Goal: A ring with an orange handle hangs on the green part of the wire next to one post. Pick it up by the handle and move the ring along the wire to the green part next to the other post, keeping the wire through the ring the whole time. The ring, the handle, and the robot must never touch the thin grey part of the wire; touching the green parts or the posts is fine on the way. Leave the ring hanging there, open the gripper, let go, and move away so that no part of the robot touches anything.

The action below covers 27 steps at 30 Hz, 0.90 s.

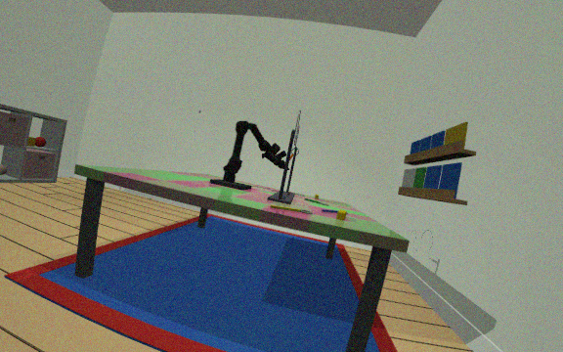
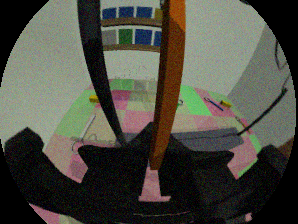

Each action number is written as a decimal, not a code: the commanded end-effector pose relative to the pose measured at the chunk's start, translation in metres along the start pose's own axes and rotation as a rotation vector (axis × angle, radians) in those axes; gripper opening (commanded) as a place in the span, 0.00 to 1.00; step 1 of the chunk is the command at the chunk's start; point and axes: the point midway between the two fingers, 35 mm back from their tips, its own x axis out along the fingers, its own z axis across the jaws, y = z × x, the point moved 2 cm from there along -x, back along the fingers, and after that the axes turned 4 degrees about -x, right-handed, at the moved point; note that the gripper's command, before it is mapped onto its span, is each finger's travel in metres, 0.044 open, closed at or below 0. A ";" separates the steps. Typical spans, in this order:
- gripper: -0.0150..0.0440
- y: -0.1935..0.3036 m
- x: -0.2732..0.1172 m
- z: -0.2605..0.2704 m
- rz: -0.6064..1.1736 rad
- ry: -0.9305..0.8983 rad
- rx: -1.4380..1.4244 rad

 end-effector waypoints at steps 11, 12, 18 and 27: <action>0.00 0.002 0.001 0.000 -0.001 0.006 0.001; 0.00 0.002 0.001 0.000 -0.001 0.006 0.001; 0.13 0.001 0.000 0.000 0.000 0.001 -0.001; 0.53 0.001 -0.002 0.000 0.001 0.002 -0.001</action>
